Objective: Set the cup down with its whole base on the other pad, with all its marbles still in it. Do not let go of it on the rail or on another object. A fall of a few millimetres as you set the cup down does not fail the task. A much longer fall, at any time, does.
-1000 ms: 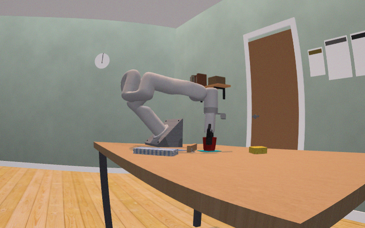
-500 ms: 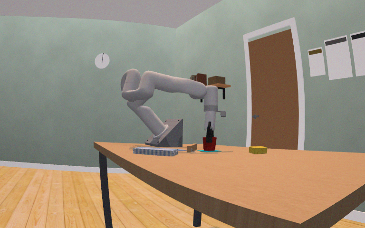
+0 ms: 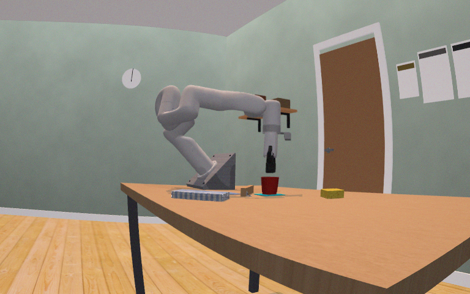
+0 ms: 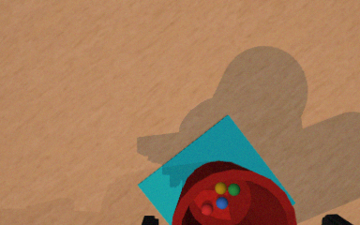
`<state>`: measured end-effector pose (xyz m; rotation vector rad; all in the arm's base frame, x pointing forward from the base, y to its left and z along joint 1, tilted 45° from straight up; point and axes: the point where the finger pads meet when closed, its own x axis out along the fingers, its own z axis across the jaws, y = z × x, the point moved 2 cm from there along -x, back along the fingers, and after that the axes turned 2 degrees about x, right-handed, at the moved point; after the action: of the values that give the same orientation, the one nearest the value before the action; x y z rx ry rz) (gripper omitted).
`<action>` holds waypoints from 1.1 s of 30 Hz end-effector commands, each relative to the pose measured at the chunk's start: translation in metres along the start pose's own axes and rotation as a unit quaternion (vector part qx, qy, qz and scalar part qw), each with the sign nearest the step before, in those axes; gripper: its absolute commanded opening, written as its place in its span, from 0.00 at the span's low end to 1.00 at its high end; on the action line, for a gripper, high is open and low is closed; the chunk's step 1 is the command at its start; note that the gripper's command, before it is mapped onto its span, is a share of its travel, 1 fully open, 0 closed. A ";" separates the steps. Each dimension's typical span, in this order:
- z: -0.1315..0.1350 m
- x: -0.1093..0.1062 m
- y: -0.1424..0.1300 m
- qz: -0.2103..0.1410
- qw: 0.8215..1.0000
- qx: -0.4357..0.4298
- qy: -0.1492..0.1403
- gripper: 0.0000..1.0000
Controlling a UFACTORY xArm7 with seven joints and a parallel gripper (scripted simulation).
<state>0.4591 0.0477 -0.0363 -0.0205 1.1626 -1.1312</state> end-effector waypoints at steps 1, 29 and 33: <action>0.000 -0.009 0.001 0.002 1.000 0.000 0.000 1.00; 0.000 -0.015 0.001 0.002 1.000 0.000 0.000 1.00; 0.000 -0.015 0.001 0.002 1.000 0.000 0.000 1.00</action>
<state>0.4596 0.0561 -0.0275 -0.0210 1.1629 -1.1324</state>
